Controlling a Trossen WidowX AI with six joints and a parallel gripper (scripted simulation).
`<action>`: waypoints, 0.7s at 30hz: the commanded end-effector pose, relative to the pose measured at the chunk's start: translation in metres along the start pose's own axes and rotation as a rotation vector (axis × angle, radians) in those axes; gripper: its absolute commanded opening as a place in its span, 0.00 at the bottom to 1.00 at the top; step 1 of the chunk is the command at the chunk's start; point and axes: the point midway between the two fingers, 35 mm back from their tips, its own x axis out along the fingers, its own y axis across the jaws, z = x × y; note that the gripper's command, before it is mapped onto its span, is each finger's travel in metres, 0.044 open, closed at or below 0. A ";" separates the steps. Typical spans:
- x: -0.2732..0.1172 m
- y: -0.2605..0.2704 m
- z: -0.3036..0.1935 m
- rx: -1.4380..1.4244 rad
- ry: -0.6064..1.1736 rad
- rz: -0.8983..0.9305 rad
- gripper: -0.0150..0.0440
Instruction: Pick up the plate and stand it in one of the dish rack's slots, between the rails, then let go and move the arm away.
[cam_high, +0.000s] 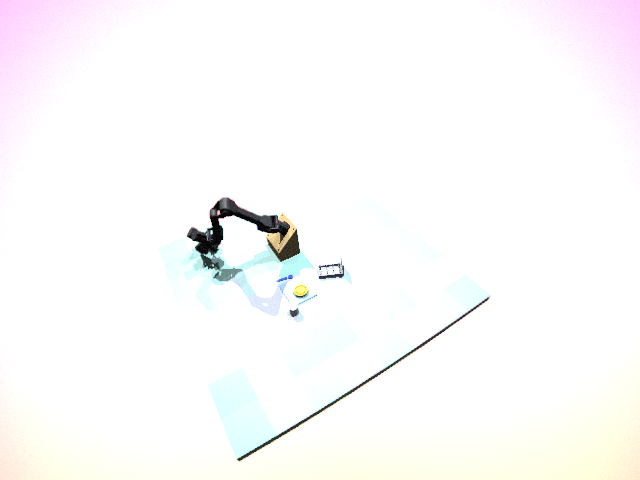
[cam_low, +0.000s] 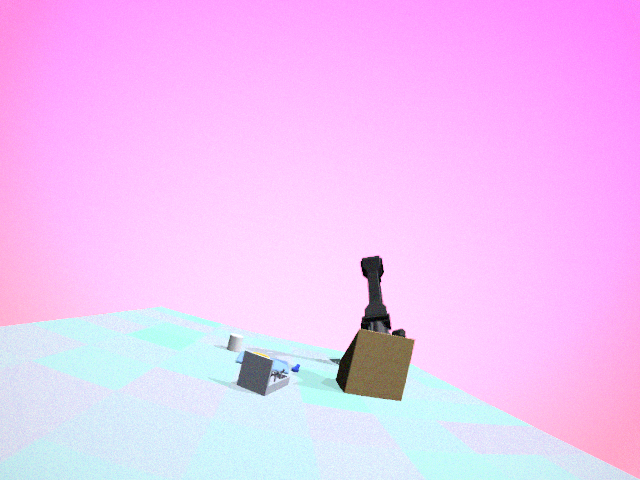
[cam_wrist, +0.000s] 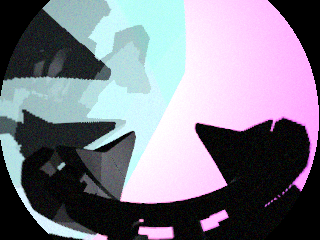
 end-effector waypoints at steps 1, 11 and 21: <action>-0.006 0.000 0.018 0.084 -0.053 0.019 0.93; -0.021 -0.001 0.048 0.248 -0.121 0.055 0.93; -0.038 -0.001 0.076 0.407 -0.181 0.103 0.93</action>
